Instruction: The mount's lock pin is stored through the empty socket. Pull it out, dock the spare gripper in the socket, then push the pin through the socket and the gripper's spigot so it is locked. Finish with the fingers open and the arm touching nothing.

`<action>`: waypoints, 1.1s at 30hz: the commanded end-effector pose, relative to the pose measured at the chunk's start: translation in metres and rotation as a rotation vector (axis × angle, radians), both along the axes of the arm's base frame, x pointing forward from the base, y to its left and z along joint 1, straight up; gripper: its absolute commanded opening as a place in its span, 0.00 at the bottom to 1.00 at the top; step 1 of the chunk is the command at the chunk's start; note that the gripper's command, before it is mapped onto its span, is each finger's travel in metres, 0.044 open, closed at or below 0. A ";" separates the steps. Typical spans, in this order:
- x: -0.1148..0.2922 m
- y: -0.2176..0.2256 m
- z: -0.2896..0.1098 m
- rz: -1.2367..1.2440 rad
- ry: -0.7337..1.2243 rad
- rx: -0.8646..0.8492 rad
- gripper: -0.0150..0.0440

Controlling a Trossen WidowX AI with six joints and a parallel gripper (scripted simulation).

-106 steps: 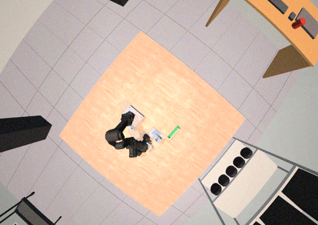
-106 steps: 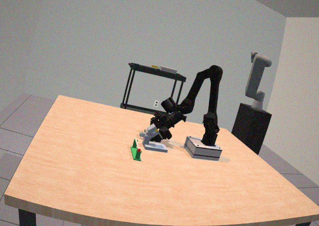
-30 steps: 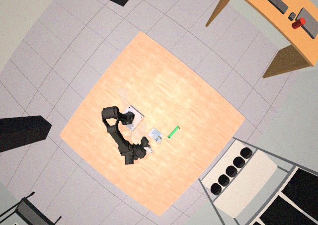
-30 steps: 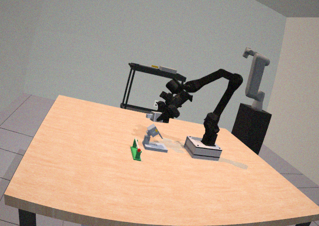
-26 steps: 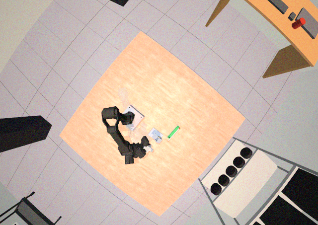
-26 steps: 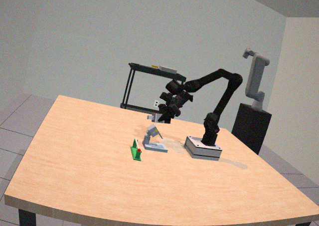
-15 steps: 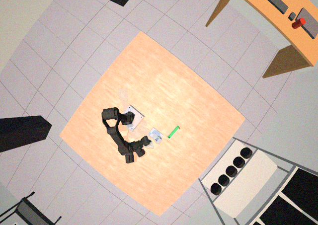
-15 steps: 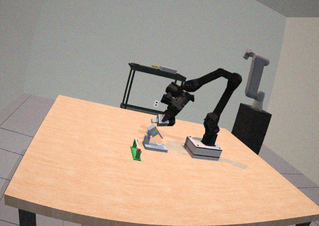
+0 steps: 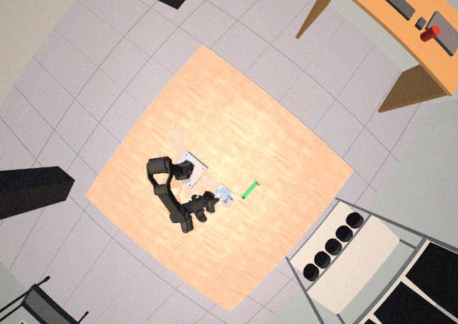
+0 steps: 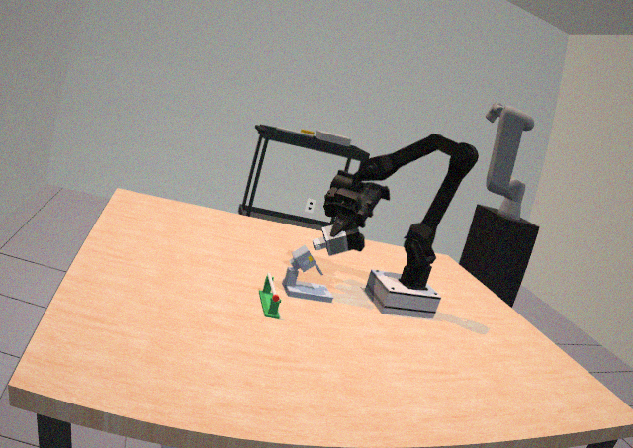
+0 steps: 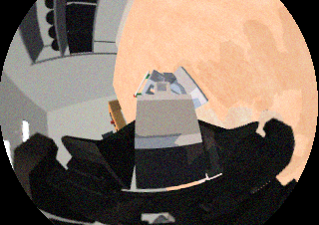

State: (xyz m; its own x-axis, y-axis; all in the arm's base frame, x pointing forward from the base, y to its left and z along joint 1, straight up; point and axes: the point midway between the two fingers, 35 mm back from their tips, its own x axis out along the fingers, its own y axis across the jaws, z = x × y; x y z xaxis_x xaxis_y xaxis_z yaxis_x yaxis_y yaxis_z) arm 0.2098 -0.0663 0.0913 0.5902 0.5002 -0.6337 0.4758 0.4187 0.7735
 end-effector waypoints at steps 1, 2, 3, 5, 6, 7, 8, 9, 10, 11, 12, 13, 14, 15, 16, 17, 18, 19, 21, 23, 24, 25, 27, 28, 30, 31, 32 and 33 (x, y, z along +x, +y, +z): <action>-0.001 0.008 0.008 -0.060 0.049 0.135 0.25; -0.002 0.010 0.010 -0.075 0.065 0.169 0.25; -0.003 0.012 0.011 -0.090 0.082 0.202 0.25; -0.004 0.016 0.015 -0.120 0.116 0.269 0.25; -0.005 0.018 0.016 -0.135 0.134 0.303 0.25; -0.005 0.020 0.018 -0.151 0.152 0.336 0.25; -0.006 0.021 0.020 -0.166 0.170 0.369 0.25; -0.007 0.023 0.022 -0.181 0.188 0.402 0.25; -0.007 0.025 0.023 -0.193 0.203 0.429 0.25; -0.007 0.025 0.024 -0.200 0.212 0.445 0.25; -0.007 0.026 0.025 -0.203 0.215 0.451 0.25; -0.007 0.026 0.025 -0.203 0.215 0.451 0.25; -0.007 0.026 0.025 -0.203 0.215 0.451 0.25; -0.007 0.026 0.025 -0.203 0.215 0.451 0.25; -0.007 0.026 0.025 -0.203 0.215 0.451 0.25; -0.007 0.026 0.025 -0.203 0.215 0.451 0.25; -0.007 0.026 0.024 -0.203 0.215 0.451 0.25; -0.006 0.026 0.024 -0.203 0.215 0.451 0.25; -0.004 0.026 0.023 -0.203 0.215 0.451 0.25; 0.000 0.026 0.021 -0.203 0.214 0.452 0.25; 0.002 0.026 0.020 -0.203 0.213 0.452 0.25; 0.004 0.026 0.018 -0.203 0.213 0.452 0.25; 0.004 0.027 0.018 -0.203 0.213 0.452 0.25; 0.005 0.027 0.017 -0.203 0.213 0.452 0.25; 0.006 0.026 0.015 -0.204 0.213 0.453 0.25; 0.007 0.026 0.013 -0.204 0.213 0.453 0.25; 0.008 0.026 0.012 -0.204 0.213 0.453 0.25; 0.008 0.026 0.011 -0.204 0.213 0.453 0.25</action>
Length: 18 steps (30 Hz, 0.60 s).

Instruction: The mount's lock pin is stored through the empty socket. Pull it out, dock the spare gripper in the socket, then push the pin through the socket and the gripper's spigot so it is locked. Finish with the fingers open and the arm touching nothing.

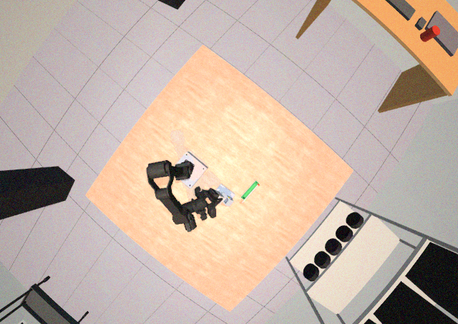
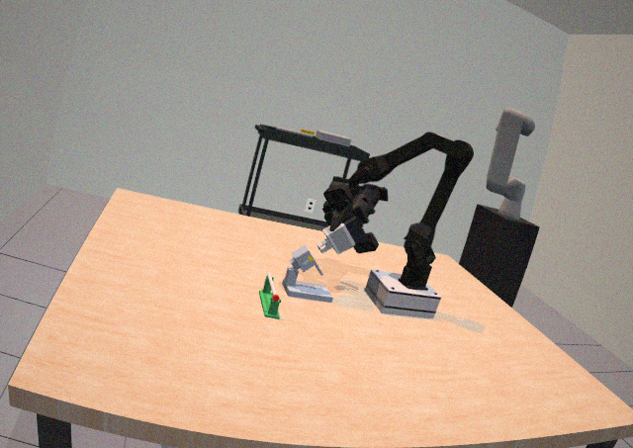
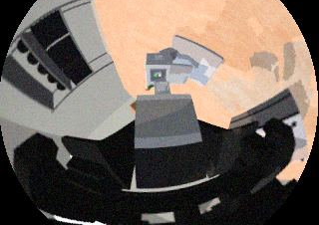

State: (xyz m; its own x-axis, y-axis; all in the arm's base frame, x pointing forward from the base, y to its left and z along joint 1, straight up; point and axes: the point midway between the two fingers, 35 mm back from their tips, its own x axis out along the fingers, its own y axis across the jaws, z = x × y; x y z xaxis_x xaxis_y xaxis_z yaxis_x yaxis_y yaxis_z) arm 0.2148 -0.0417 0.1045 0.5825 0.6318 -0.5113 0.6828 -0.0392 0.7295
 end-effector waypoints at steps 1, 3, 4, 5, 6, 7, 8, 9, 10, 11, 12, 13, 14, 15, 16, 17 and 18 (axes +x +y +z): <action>0.004 0.001 -0.002 -0.001 -0.006 0.017 0.25; 0.007 0.001 -0.004 -0.001 -0.007 0.016 0.25; 0.008 0.001 -0.005 -0.001 -0.007 0.016 0.25; 0.009 0.001 -0.006 -0.001 -0.007 0.016 0.25; 0.010 0.001 -0.007 -0.001 -0.007 0.016 0.25; 0.011 0.000 -0.007 -0.001 -0.007 0.016 0.25; 0.012 0.000 -0.008 -0.001 -0.007 0.016 0.25; 0.013 0.000 -0.009 -0.001 -0.008 0.016 0.25; 0.014 0.000 -0.010 -0.001 -0.008 0.016 0.25; 0.015 0.000 -0.011 -0.001 -0.008 0.016 0.25; 0.015 0.000 -0.012 -0.001 -0.008 0.016 0.25; 0.016 0.000 -0.013 -0.001 -0.008 0.016 0.25; 0.017 0.000 -0.014 -0.001 -0.008 0.016 0.25; 0.019 0.000 -0.015 -0.001 -0.008 0.016 0.25; 0.020 0.000 -0.016 -0.001 -0.008 0.016 0.25; 0.021 -0.001 -0.017 -0.001 -0.008 0.016 0.25; 0.022 -0.001 -0.017 -0.001 -0.008 0.016 0.25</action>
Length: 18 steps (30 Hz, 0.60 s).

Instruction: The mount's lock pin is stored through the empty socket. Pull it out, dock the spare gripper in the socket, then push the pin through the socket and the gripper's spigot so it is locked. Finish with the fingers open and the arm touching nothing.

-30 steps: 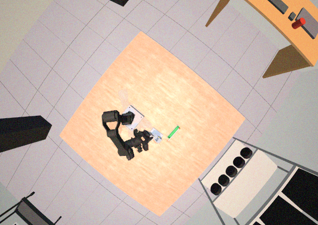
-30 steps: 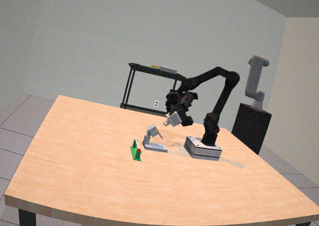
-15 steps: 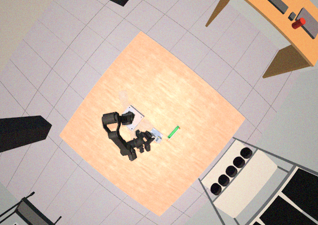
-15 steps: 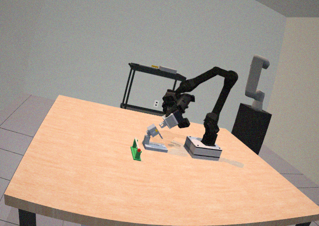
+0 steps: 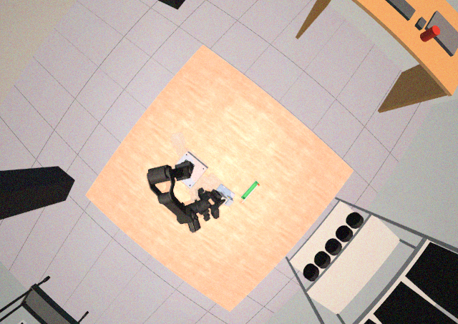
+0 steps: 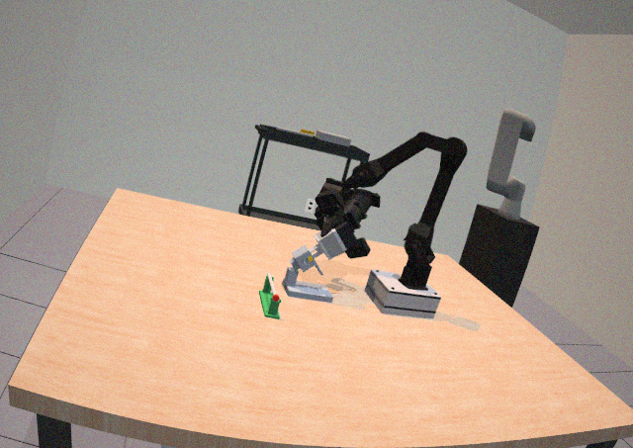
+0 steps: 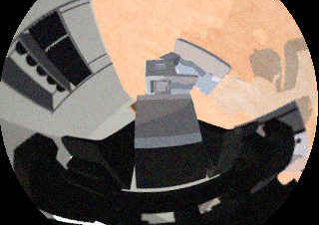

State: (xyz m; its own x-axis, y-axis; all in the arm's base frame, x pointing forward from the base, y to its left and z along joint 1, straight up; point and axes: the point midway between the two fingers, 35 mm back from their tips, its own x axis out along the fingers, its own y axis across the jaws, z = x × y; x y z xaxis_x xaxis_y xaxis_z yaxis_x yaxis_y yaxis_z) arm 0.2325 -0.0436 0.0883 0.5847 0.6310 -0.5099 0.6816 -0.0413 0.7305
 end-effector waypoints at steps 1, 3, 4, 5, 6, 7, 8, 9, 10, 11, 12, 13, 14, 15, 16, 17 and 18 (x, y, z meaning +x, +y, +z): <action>0.005 0.001 -0.002 0.001 -0.007 0.015 0.25; 0.007 0.001 -0.004 0.001 -0.007 0.015 0.25; 0.008 0.001 -0.005 0.001 -0.007 0.015 0.25; 0.009 0.001 -0.006 0.001 -0.007 0.015 0.25; 0.010 0.001 -0.007 0.001 -0.007 0.015 0.25; 0.011 0.001 -0.008 0.001 -0.007 0.015 0.25; 0.012 0.000 -0.009 0.001 -0.008 0.015 0.25; 0.013 0.000 -0.010 0.001 -0.008 0.015 0.25; 0.014 0.000 -0.010 0.001 -0.008 0.015 0.25; 0.015 0.000 -0.011 0.001 -0.008 0.015 0.25; 0.016 0.000 -0.012 0.001 -0.008 0.015 0.25; 0.017 0.000 -0.013 0.001 -0.008 0.015 0.25; 0.018 0.000 -0.014 0.001 -0.008 0.015 0.25; 0.019 0.000 -0.015 0.001 -0.008 0.015 0.25; 0.020 0.000 -0.016 0.001 -0.008 0.015 0.25; 0.021 0.000 -0.017 0.000 -0.008 0.015 0.25; 0.022 -0.001 -0.018 0.000 -0.009 0.015 0.25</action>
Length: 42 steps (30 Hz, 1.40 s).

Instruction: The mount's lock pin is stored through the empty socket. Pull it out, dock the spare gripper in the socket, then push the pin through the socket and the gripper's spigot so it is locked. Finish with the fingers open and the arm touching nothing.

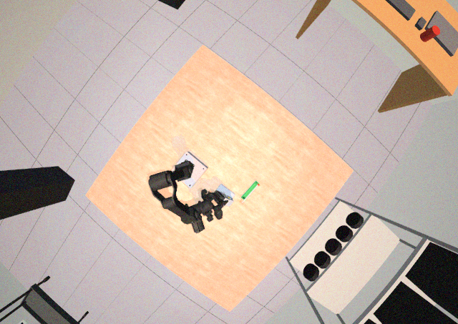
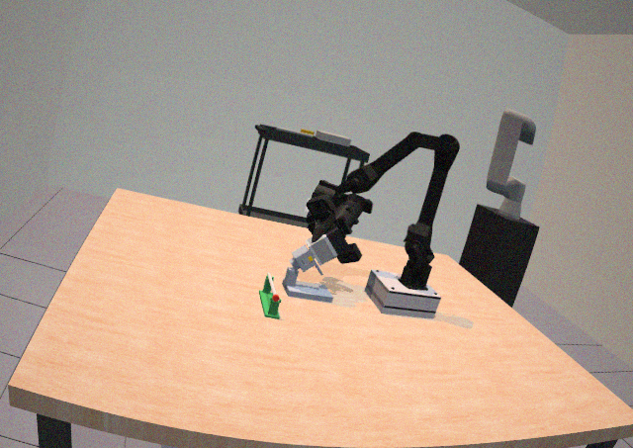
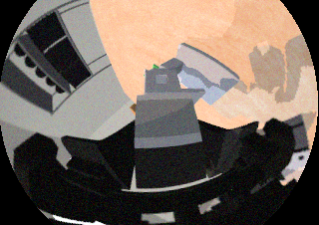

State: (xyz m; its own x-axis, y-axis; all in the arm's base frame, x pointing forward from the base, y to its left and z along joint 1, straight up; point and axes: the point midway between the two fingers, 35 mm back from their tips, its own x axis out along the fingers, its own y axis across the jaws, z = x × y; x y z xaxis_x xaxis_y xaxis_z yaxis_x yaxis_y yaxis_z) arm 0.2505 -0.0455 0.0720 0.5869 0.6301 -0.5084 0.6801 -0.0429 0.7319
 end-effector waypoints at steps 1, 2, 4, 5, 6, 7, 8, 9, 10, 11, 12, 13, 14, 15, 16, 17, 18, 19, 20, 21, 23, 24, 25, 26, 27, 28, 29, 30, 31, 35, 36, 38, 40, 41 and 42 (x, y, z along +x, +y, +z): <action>0.005 0.001 -0.002 0.002 -0.007 0.015 0.25; 0.006 0.001 -0.003 0.002 -0.007 0.015 0.25; 0.007 0.001 -0.004 0.002 -0.007 0.015 0.25; 0.007 0.001 -0.004 0.002 -0.007 0.015 0.25; 0.007 0.001 -0.004 0.002 -0.007 0.015 0.25; 0.004 0.001 -0.002 -0.001 -0.002 0.014 0.25; 0.004 0.001 -0.002 -0.001 -0.002 0.014 0.25; 0.004 0.001 -0.002 -0.001 -0.002 0.014 0.25; 0.004 0.001 -0.002 -0.001 -0.002 0.014 0.25; 0.004 0.001 -0.002 -0.001 -0.002 0.014 0.25; 0.004 0.001 -0.002 -0.001 -0.002 0.014 0.25; 0.004 0.001 -0.002 -0.001 -0.002 0.014 0.25; 0.004 0.001 -0.002 -0.001 -0.002 0.014 0.25; 0.004 0.001 -0.002 -0.001 -0.002 0.014 0.25; 0.004 0.001 -0.002 -0.001 -0.002 0.014 0.25; 0.004 0.001 -0.002 -0.001 -0.002 0.014 0.30; 0.004 0.001 -0.002 -0.001 -0.002 0.014 0.34; 0.004 0.001 -0.002 -0.001 -0.002 0.014 0.39; 0.004 0.001 -0.002 -0.001 -0.002 0.014 0.43; 0.004 0.001 -0.002 -0.001 -0.002 0.014 0.48; 0.004 0.001 -0.002 -0.001 -0.002 0.014 0.57; 0.004 0.001 -0.002 -0.001 -0.002 0.014 0.61; 0.004 0.001 -0.002 -0.001 -0.002 0.014 0.65; 0.004 0.001 -0.002 -0.001 -0.002 0.014 0.70; 0.004 0.001 -0.002 -0.001 -0.002 0.014 0.74; 0.004 0.001 -0.002 -0.001 -0.002 0.014 0.79; 0.004 0.001 -0.002 -0.001 -0.002 0.014 0.83; 0.004 0.001 -0.002 -0.001 -0.002 0.014 0.88; 0.004 0.001 -0.002 -0.001 -0.002 0.014 0.92; 0.003 0.001 -0.002 -0.001 -0.002 0.014 1.00; 0.002 0.001 -0.001 -0.001 -0.002 0.015 1.00; 0.000 0.002 0.001 -0.001 -0.001 0.016 1.00; -0.004 0.002 0.004 -0.001 0.001 0.018 1.00; -0.006 0.003 0.005 -0.001 0.003 0.019 1.00; -0.007 0.003 0.007 0.000 0.005 0.021 1.00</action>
State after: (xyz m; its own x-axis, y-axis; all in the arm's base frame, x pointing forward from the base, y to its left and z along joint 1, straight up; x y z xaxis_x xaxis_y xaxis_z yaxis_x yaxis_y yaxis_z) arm 0.2474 -0.0424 0.0737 0.5821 0.6429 -0.4979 0.6863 -0.0600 0.7248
